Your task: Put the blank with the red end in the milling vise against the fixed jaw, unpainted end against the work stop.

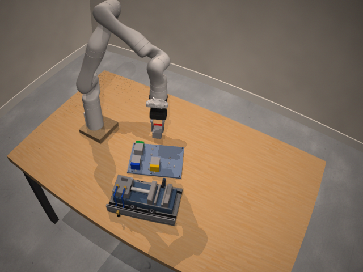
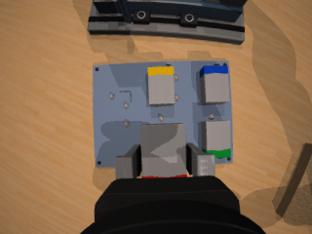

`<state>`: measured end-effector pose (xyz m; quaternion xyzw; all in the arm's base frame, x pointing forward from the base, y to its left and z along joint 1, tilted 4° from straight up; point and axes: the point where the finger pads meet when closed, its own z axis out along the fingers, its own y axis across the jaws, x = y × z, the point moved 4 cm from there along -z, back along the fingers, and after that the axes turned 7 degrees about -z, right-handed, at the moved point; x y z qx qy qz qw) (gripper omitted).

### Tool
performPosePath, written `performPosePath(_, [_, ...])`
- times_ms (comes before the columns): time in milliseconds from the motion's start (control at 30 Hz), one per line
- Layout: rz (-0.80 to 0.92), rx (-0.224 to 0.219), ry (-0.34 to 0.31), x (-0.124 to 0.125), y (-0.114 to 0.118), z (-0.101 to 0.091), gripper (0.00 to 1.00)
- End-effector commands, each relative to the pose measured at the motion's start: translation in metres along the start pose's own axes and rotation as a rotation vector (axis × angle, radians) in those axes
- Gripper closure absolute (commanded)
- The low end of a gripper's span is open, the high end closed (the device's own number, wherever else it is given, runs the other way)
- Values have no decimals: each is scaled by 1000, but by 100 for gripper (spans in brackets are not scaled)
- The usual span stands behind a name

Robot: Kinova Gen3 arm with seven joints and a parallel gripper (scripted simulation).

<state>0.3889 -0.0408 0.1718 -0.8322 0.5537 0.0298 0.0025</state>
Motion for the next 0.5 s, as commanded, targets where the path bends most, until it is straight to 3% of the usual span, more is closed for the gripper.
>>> performPosePath(0, [0, 0, 0, 0, 0, 0, 100])
performPosePath(467, [0, 0, 0, 0, 1, 2, 100])
